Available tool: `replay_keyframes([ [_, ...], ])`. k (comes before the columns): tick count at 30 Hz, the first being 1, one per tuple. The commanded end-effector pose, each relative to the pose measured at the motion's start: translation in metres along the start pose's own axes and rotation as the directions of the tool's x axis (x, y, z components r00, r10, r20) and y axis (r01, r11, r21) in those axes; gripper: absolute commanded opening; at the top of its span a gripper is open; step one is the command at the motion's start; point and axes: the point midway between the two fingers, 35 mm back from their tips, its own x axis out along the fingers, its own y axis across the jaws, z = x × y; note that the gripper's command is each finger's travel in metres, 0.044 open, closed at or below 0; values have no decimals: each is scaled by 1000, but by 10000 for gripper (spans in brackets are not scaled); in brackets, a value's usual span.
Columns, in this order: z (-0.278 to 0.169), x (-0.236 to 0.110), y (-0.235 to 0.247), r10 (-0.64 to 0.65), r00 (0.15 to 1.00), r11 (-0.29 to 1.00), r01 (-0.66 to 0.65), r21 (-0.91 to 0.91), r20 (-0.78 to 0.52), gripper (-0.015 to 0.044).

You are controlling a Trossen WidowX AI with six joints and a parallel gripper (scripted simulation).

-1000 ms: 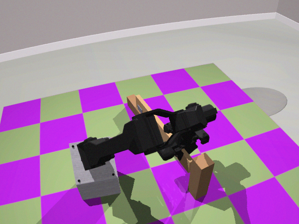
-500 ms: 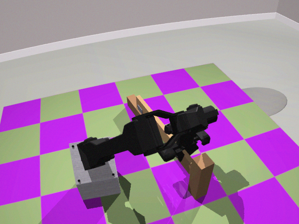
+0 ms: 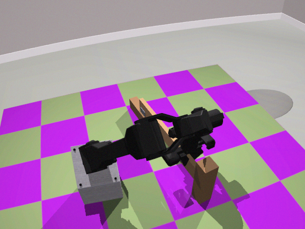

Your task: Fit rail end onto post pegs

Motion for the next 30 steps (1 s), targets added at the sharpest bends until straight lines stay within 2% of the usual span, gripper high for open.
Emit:
replay_keyframes([
  [1,-5,-4,-2,-10,1000,1000,10,2,-5,0],
  [30,-14,-4,-2,-10,1000,1000,10,2,-5,0],
])
